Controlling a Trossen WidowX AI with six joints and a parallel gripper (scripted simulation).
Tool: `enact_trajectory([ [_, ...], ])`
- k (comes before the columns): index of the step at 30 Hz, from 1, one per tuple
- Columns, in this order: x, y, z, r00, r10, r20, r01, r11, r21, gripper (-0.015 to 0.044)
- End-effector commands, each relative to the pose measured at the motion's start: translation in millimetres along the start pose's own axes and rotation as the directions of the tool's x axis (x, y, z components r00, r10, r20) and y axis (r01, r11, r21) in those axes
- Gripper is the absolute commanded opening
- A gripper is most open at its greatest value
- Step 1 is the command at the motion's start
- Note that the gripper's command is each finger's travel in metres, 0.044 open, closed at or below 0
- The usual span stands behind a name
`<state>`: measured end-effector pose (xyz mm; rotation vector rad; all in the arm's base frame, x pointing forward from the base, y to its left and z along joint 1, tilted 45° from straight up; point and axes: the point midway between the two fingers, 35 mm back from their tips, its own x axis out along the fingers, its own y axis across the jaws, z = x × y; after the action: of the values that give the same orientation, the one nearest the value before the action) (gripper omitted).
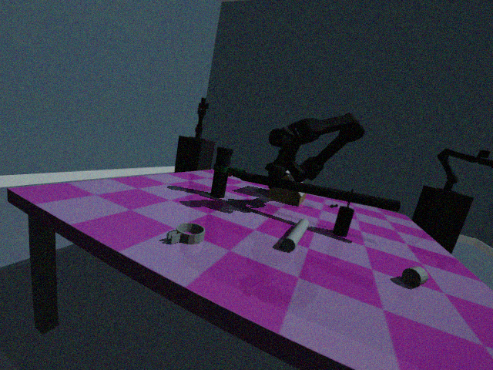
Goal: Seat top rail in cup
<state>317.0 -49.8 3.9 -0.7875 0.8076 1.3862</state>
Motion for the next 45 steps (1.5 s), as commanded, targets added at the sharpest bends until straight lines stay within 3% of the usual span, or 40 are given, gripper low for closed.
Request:
enact_trajectory([
  [1, -0.6, 0.1, -0.7, 1.0, -0.001, -0.002, 0.001, 1.0, 0.002, 0.0],
  [45, -4.1, 1.0, -3.7, 1.0, 0.0, -0.012, 0.001, 1.0, 0.004, 0.0],
])
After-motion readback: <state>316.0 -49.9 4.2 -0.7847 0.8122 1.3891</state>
